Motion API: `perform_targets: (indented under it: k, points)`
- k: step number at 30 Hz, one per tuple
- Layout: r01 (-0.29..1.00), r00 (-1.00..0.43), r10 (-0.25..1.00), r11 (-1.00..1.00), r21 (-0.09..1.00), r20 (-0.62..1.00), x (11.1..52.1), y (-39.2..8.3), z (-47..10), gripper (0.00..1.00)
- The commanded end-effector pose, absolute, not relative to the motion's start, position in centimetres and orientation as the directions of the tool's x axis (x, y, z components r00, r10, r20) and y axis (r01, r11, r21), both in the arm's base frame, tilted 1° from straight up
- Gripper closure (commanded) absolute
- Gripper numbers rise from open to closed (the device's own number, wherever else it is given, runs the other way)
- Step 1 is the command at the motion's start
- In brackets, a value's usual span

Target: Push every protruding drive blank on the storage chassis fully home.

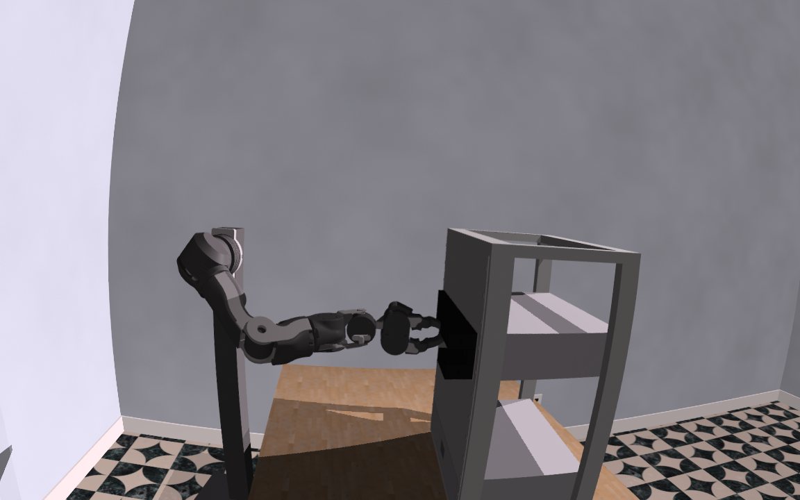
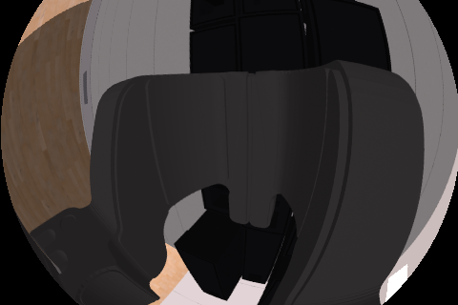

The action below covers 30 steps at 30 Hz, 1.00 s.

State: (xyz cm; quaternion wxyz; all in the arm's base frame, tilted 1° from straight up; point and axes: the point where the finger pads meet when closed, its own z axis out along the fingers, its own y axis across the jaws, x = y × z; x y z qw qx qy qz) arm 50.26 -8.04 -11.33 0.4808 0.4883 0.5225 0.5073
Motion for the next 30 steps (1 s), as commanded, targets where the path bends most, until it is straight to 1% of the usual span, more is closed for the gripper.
perform_targets:
  k: [1,30]
  points:
    - [-0.005,-0.066,0.998,0.004,1.000,-0.005,50.43,-7.96,-10.37,1.00]
    - [-0.005,-0.067,0.998,0.004,1.000,-0.004,50.69,-7.88,-10.05,1.00]
